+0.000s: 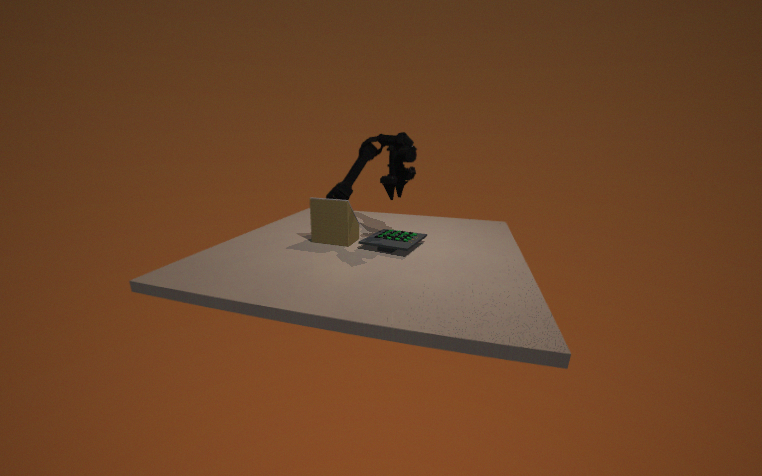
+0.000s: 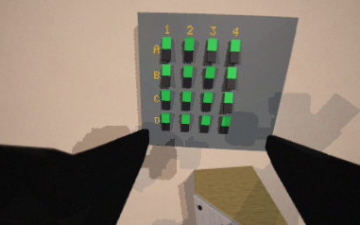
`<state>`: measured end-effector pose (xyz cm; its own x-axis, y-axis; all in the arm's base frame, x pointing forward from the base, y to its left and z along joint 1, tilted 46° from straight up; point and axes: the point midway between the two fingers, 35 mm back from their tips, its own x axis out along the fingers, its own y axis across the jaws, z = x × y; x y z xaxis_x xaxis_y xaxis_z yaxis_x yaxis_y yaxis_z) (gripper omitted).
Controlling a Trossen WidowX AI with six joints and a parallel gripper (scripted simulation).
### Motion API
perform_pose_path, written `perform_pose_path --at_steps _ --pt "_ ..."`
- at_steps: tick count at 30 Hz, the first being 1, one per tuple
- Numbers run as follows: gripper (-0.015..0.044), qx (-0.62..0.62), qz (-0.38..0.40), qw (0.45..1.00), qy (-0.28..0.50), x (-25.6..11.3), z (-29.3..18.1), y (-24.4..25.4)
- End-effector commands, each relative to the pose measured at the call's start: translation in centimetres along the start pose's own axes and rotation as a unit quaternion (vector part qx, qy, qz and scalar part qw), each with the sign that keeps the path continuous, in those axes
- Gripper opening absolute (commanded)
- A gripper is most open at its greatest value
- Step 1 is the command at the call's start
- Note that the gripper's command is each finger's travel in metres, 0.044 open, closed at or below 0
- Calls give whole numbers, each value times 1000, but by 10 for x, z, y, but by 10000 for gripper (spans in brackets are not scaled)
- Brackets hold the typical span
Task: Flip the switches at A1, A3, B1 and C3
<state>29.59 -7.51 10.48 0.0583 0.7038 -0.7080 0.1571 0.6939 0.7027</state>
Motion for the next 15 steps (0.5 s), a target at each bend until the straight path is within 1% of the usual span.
perform_pose_path --at_steps 1,3,8,9,13,15 --pt "374 0 0 1000 0 2 2 1" --pt "321 2 -3 1000 -1 18 14 8" --pt "190 3 4 1000 -2 86 53 45" --pt "164 3 7 1000 -1 93 55 50" --pt "59 3 7 1000 -1 95 56 52" --pt "6 3 7 1000 -4 103 56 52"
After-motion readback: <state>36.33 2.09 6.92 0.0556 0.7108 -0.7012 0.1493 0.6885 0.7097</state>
